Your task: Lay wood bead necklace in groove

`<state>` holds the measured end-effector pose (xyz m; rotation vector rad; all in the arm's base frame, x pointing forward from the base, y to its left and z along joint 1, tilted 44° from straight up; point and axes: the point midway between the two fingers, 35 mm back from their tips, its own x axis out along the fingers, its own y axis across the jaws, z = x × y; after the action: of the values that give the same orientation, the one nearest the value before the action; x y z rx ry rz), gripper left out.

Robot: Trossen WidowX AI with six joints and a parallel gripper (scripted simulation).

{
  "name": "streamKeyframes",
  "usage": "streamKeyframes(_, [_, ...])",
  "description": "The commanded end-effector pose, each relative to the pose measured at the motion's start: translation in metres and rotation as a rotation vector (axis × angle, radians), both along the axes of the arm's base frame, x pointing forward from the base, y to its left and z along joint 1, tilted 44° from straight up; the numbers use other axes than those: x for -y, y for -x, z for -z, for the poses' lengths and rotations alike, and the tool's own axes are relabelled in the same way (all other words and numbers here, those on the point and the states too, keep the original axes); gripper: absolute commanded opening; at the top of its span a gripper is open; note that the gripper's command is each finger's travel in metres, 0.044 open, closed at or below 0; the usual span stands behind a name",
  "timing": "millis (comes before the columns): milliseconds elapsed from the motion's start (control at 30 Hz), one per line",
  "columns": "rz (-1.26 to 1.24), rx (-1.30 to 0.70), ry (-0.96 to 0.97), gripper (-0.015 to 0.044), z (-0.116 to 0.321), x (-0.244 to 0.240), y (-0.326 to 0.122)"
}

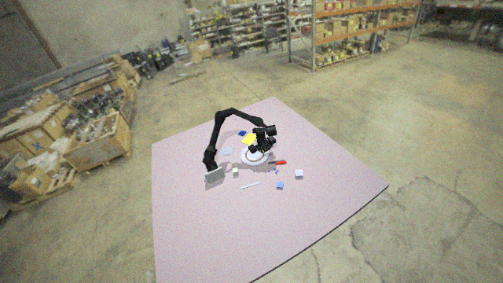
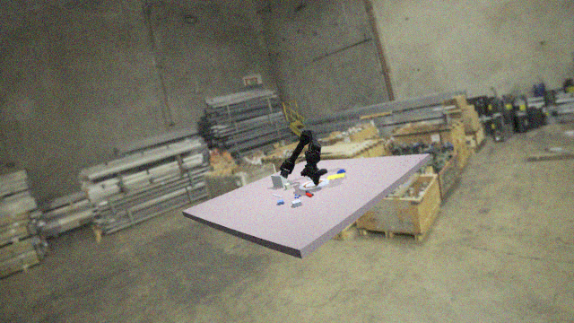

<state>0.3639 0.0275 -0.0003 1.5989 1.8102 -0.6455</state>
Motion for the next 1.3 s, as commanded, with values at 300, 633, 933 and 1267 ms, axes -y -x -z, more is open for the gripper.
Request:
streamKeyframes(300, [-0.001,0.0,0.0,0.0,-0.0002,-0.0001,0.0002])
streamKeyframes(633, [-0.001,0.0,0.0,0.0,-0.0002,-0.0001,0.0002])
streamKeyframes(933, [0.002,-0.005,-0.005,0.0184,-0.005,0.0047,-0.0004])
streamKeyframes(1267, [0.002,-0.005,-0.005,0.044,-0.005,0.0047,-0.0004])
